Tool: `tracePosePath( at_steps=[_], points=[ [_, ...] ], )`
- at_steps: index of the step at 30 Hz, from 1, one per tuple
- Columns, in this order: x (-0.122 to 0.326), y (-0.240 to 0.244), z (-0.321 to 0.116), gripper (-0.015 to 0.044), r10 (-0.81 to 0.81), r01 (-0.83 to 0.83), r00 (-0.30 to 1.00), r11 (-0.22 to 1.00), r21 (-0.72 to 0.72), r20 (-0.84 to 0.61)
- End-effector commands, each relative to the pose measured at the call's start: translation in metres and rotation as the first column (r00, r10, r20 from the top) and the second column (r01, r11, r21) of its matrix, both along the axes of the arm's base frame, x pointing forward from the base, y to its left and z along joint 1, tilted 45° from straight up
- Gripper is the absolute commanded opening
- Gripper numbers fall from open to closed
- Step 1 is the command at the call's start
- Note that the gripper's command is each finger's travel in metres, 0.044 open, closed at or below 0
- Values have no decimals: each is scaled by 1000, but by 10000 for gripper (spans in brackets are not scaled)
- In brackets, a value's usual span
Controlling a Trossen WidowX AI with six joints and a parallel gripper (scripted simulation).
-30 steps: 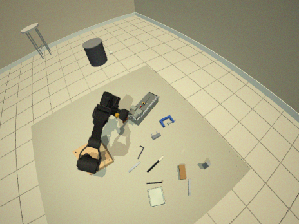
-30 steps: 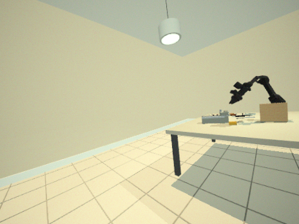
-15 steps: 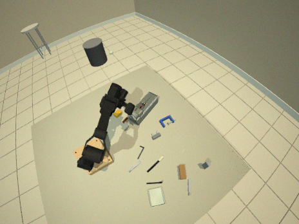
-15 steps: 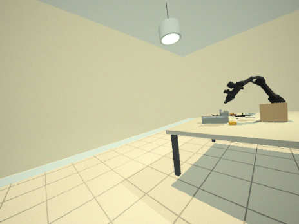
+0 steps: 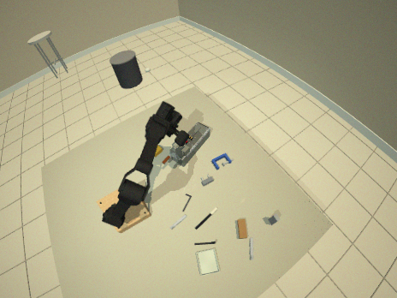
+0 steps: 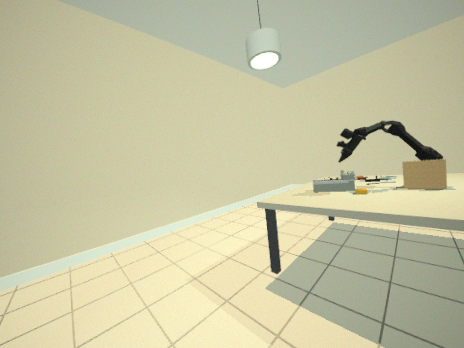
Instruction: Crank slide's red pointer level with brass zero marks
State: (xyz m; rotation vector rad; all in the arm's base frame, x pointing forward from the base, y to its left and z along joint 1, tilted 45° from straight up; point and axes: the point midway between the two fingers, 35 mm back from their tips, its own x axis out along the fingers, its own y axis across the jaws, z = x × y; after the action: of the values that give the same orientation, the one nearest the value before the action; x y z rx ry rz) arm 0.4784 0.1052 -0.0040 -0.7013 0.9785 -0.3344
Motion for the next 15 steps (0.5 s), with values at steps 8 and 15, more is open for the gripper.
tracePosePath(
  at_steps=[8, 15],
  points=[
    [4, -41, -39, 440, -29, 29, 1000, 1000, -9, 9],
    [4, -41, -39, 440, -29, 29, 1000, 1000, -9, 9]
  ],
)
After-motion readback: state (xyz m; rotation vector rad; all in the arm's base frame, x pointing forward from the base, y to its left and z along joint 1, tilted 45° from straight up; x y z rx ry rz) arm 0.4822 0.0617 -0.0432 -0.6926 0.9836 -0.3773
